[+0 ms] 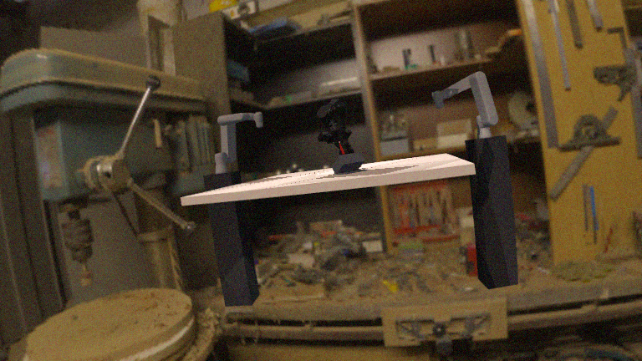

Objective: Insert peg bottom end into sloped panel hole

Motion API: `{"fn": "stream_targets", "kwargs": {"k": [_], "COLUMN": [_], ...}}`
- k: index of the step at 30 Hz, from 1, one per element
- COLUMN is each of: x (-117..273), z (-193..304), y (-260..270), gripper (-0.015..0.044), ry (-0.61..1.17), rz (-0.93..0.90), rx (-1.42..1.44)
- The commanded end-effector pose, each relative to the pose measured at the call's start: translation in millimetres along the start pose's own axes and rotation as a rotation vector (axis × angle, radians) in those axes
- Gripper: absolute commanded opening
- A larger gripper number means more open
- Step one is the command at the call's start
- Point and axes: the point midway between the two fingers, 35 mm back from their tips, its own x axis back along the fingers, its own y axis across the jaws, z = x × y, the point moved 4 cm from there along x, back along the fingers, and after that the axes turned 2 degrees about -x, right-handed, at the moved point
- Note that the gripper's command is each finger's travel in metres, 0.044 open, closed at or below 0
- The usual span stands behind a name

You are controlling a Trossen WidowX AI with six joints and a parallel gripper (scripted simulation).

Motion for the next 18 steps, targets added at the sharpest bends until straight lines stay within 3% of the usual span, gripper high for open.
{"fn": "stream_targets", "kwargs": {"k": [1, 18], "x": [-3, -23], "z": [-2, -1], "y": [-1, -1], "gripper": [0.0, 0.0], "ry": [0.0, 0.002], "rz": [0.006, 0.007], "rx": [-0.011, -0.011]}}
